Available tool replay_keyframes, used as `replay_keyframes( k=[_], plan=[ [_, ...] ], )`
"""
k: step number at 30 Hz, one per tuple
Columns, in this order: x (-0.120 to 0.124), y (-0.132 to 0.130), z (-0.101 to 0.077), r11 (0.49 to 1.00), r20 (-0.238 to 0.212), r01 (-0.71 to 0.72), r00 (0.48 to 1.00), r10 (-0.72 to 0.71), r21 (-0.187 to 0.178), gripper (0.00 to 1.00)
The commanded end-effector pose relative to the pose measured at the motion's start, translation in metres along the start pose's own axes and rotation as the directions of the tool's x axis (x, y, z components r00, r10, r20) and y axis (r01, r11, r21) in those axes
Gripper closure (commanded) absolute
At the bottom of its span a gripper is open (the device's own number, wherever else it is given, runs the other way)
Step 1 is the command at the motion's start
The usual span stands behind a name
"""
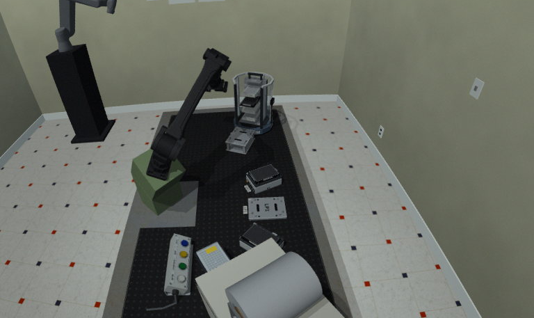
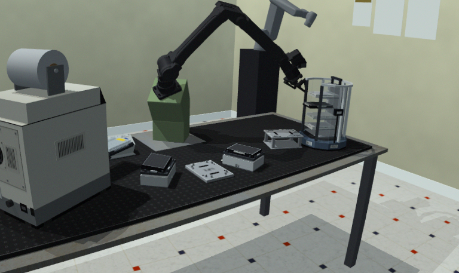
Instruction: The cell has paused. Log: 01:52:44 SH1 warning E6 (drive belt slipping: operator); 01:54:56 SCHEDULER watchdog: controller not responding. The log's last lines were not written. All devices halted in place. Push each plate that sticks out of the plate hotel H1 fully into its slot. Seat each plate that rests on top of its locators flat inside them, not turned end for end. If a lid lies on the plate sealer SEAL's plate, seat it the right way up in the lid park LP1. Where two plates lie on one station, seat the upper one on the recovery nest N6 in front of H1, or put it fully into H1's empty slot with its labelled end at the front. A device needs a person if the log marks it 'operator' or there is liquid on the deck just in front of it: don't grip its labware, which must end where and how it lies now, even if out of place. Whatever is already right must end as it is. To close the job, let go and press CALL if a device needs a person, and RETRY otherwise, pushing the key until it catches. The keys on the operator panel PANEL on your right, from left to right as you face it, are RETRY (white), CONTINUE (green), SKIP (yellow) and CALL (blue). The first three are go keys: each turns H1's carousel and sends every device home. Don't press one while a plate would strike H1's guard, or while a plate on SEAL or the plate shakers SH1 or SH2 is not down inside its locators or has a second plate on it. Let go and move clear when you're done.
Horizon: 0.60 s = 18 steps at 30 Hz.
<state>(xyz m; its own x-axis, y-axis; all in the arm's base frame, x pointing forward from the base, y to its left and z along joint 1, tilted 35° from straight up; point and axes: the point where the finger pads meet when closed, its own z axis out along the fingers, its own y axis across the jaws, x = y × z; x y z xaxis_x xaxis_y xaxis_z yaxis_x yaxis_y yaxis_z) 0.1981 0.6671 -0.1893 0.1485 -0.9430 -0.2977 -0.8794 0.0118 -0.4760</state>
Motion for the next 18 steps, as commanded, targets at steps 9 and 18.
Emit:
replay_keyframes(
  k=[9, 18],
  plan=[
    [0.0, 0.001, -0.025, 1.0, 0.039, -0.017, 0.999, 0.016, 0.01, 0.0],
    [0.013, 0.002, -0.035, 1.0, 0.038, -0.017, 0.999, 0.017, 0.01, 0.0]
  ],
)
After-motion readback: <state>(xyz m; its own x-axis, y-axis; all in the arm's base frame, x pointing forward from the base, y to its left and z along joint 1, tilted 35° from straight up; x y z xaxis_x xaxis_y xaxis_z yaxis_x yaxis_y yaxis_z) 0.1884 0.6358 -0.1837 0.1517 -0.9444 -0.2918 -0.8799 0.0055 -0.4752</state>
